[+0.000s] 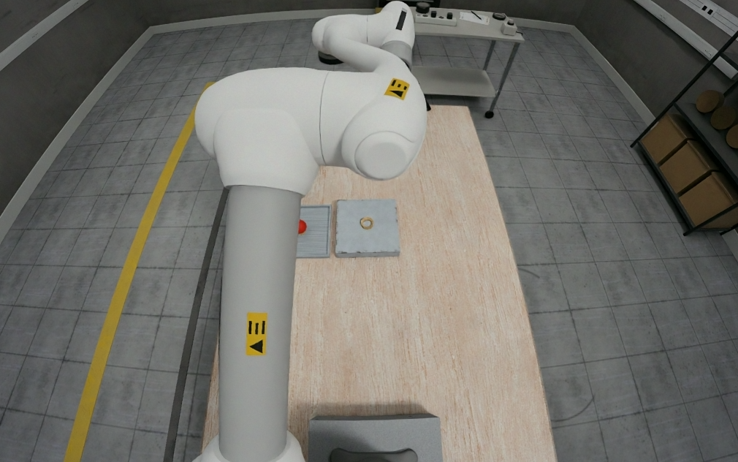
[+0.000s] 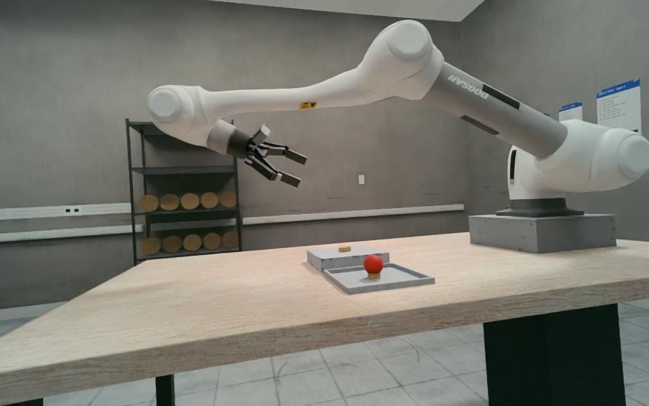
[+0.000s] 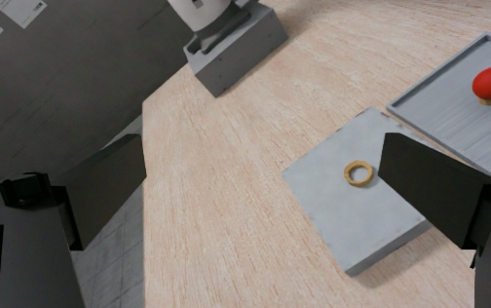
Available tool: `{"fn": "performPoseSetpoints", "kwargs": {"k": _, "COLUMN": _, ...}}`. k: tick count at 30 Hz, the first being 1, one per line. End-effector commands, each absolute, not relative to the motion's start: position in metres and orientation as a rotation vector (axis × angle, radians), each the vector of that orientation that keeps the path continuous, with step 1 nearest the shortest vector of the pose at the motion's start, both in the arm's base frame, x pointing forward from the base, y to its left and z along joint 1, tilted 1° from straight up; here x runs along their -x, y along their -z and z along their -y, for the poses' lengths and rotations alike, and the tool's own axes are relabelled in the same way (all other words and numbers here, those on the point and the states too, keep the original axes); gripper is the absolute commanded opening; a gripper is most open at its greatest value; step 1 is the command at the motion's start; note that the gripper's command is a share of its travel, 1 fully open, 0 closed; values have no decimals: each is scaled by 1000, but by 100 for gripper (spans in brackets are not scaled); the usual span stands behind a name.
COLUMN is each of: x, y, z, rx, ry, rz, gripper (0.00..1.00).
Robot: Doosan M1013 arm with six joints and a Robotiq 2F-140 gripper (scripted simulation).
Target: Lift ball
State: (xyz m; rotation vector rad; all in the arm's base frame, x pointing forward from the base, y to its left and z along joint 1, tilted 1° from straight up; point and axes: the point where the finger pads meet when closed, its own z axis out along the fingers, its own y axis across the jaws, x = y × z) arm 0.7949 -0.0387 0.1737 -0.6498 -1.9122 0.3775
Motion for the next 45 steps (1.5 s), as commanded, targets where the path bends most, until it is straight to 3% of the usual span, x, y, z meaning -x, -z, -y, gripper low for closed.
{"fn": "performPoseSetpoints", "kwargs": {"k": 1, "x": -795, "y": -175, "z": 39, "rx": 650, "ry": -376, "rz": 1914, "gripper": 100}}
{"fn": "performPoseSetpoints", "kwargs": {"k": 21, "x": -794, "y": -170, "z": 32, "rx": 677, "ry": -394, "rz": 1936, "gripper": 100}}
{"fn": "performPoseSetpoints", "kwargs": {"k": 45, "x": -746, "y": -67, "z": -126, "rx": 1457, "ry": -463, "rz": 2313, "gripper": 100}}
